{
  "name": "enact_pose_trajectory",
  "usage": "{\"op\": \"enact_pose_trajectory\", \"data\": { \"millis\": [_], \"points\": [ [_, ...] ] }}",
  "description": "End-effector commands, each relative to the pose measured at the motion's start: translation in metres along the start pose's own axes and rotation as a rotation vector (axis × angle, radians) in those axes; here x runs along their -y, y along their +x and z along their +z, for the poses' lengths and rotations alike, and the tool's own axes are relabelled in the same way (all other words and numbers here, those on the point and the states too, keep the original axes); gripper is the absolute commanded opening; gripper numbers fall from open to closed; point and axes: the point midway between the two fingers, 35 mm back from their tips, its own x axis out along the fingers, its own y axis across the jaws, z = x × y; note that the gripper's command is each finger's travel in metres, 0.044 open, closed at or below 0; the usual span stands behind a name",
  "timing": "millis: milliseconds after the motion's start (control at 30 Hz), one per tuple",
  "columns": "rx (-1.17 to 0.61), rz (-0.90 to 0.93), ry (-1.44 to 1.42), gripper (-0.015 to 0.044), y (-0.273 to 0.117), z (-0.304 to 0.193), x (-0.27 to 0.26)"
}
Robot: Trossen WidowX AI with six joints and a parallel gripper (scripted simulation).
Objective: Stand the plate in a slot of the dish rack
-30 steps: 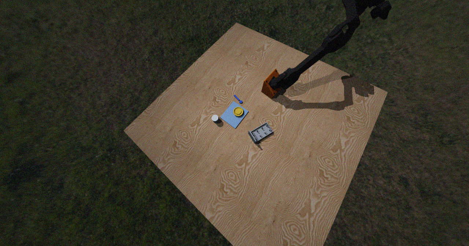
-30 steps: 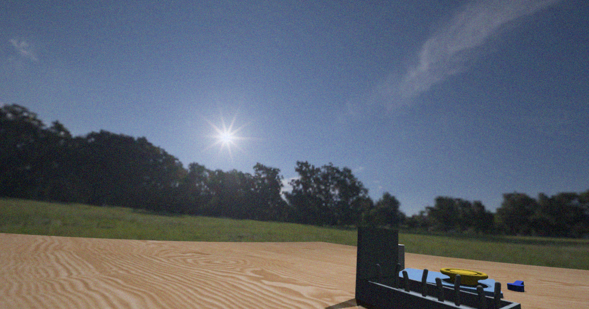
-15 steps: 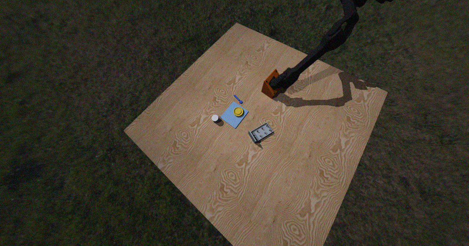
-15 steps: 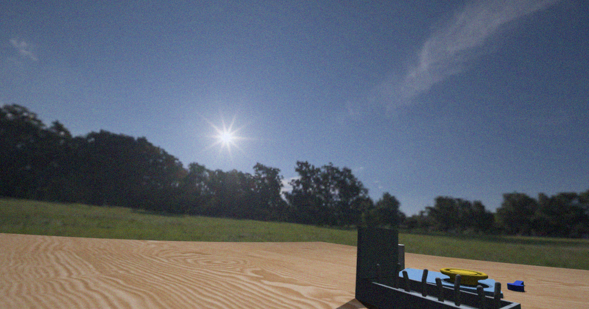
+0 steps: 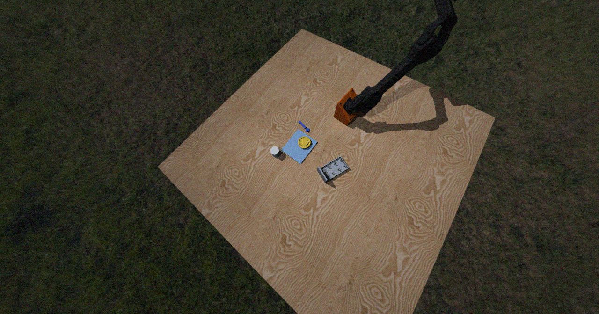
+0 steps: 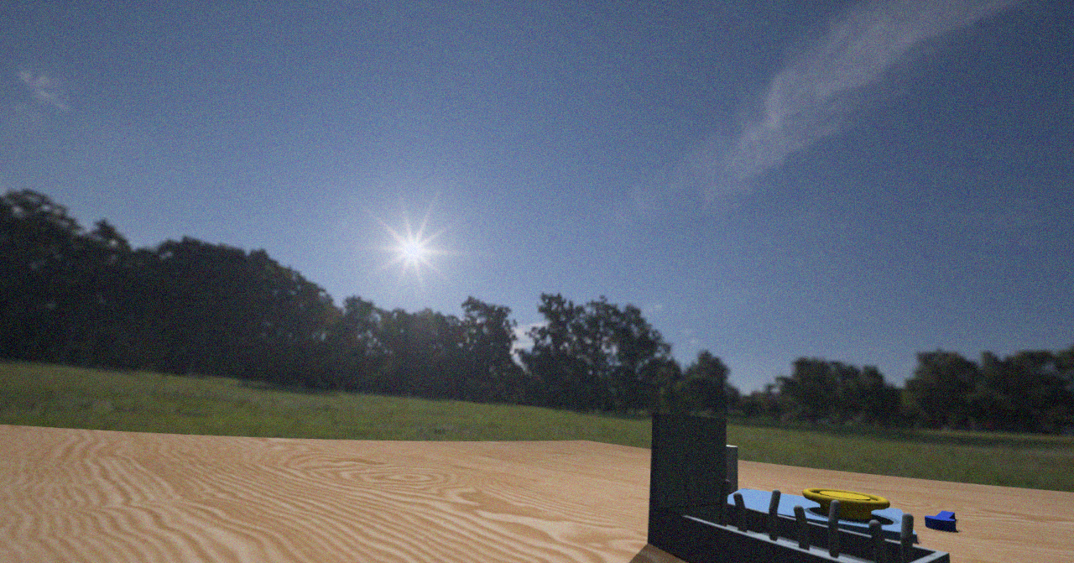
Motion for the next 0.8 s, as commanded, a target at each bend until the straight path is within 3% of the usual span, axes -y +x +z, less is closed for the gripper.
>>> {"op": "enact_pose_trajectory", "data": {
  "millis": [0, 767],
  "points": [
    [-0.057, -0.023, -0.079, 0.04, -0.012, -0.009, 0.006],
    [-0.466, -0.189, -0.469, 0.04, -0.148, -0.07, 0.05]
  ]
}}
